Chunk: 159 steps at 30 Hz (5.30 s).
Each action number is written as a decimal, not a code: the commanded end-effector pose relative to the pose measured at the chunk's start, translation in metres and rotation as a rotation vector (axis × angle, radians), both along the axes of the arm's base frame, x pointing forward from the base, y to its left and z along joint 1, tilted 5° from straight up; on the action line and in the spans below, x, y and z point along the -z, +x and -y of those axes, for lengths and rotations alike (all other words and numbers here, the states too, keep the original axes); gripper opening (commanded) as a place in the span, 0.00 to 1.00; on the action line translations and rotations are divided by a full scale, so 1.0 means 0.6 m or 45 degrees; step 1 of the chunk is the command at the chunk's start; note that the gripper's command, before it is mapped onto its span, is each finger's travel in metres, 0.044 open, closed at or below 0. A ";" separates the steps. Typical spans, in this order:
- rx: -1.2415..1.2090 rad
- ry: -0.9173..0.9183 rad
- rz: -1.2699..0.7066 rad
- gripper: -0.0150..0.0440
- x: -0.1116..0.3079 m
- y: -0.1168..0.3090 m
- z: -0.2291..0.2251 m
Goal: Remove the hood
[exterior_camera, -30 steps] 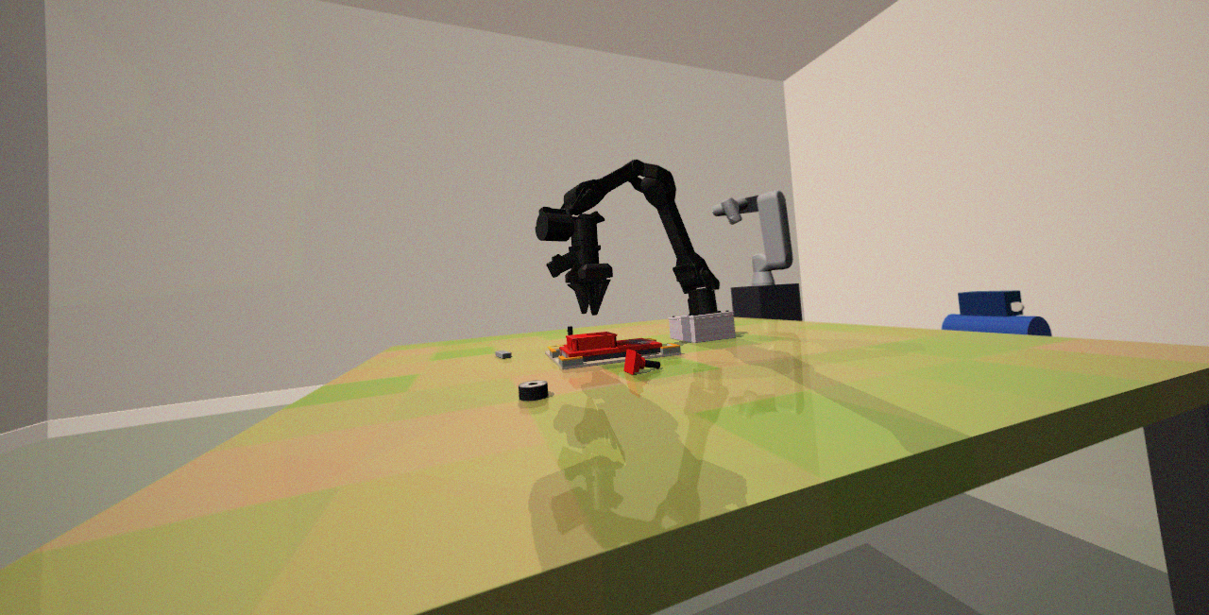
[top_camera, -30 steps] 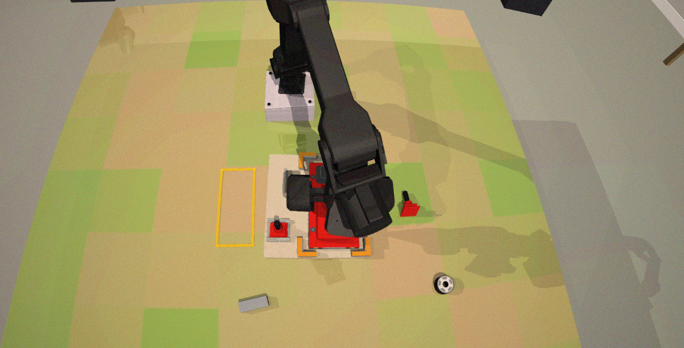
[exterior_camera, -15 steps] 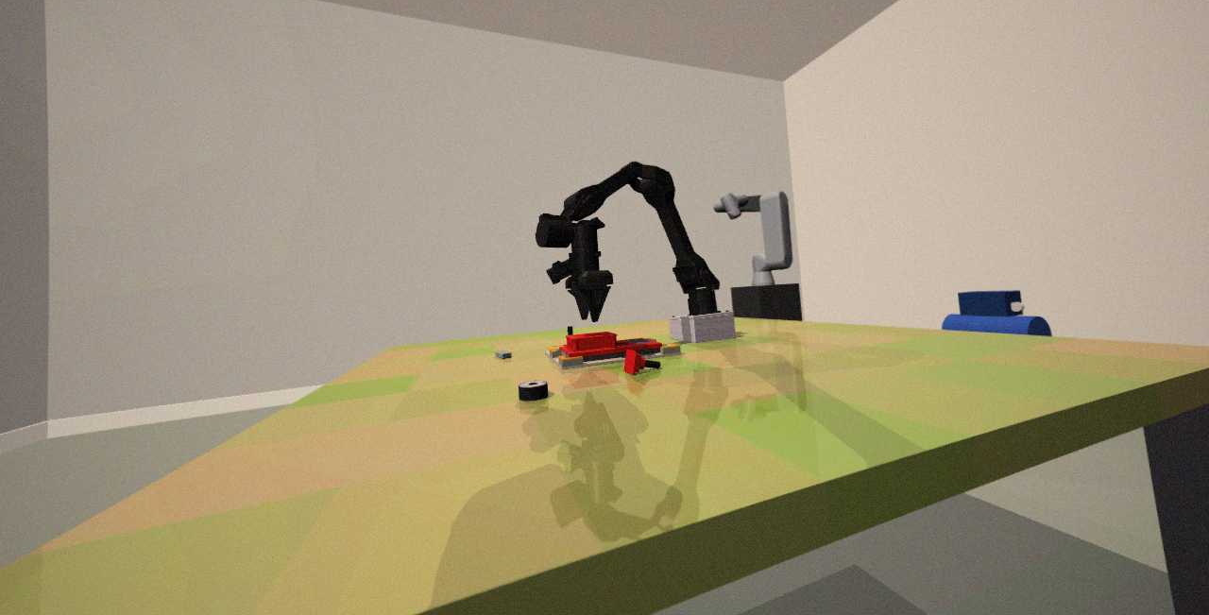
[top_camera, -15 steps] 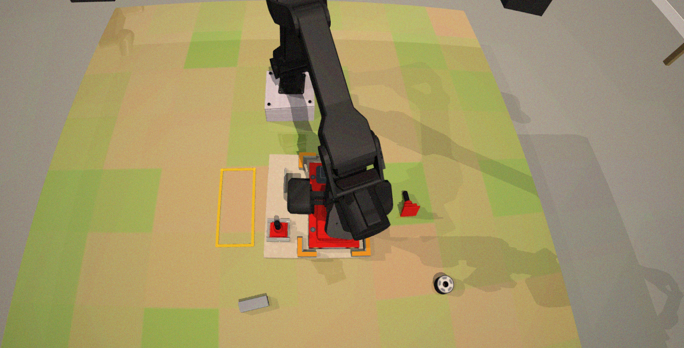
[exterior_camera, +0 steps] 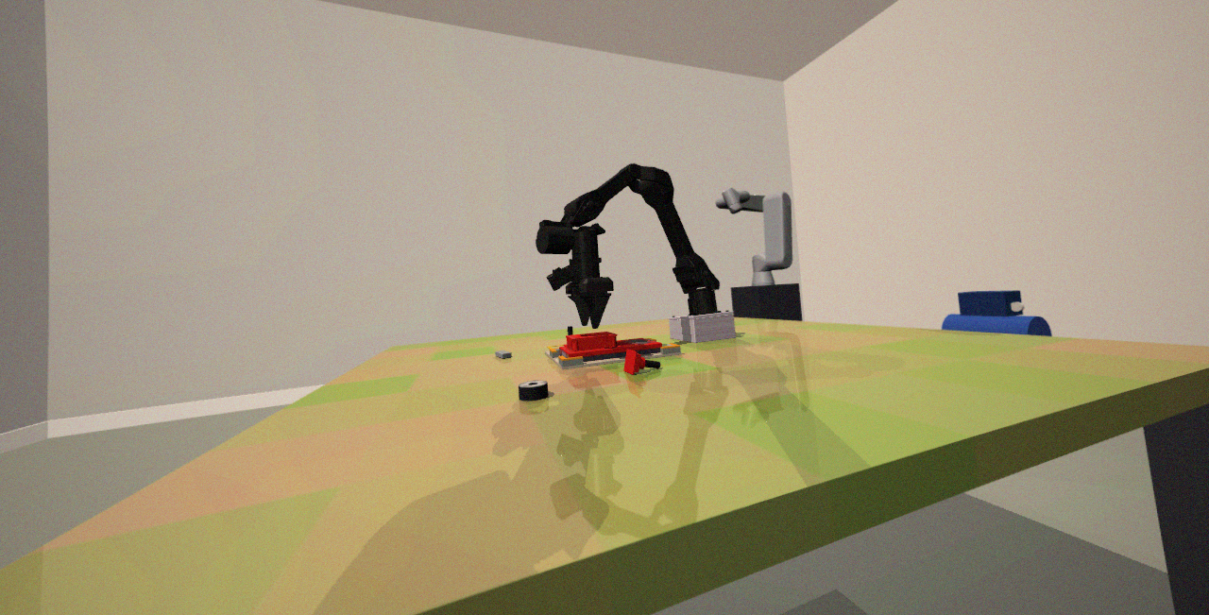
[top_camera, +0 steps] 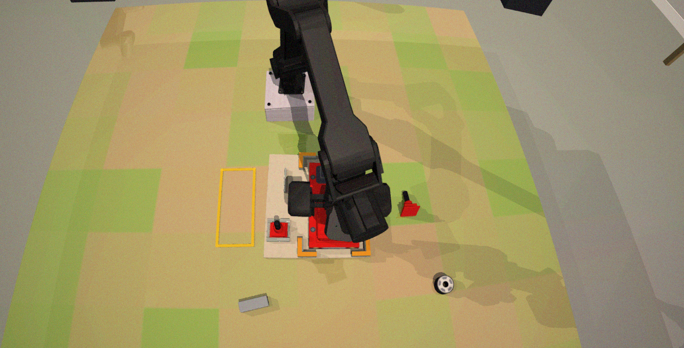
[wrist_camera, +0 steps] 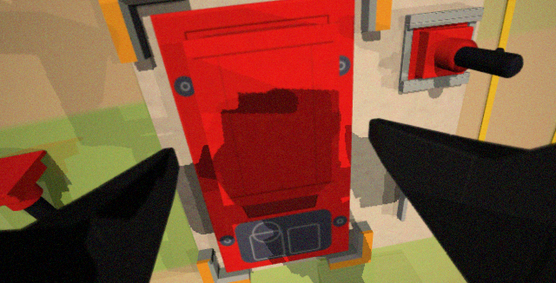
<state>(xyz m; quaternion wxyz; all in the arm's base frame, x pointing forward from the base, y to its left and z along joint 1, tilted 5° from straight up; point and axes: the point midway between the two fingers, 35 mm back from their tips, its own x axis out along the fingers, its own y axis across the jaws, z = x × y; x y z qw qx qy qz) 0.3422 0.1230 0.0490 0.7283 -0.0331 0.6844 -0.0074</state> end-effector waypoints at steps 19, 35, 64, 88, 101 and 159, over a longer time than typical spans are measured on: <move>-0.008 -0.008 -0.006 1.00 0.027 -0.001 0.003; -0.008 -0.008 -0.006 1.00 0.040 0.000 0.004; 0.000 -0.002 -0.004 0.80 0.052 0.002 0.003; 0.000 -0.002 -0.004 0.25 0.033 0.001 0.002; 0.000 -0.003 -0.004 0.25 0.019 0.000 0.001; 0.013 -0.023 0.000 0.25 -0.085 -0.019 0.291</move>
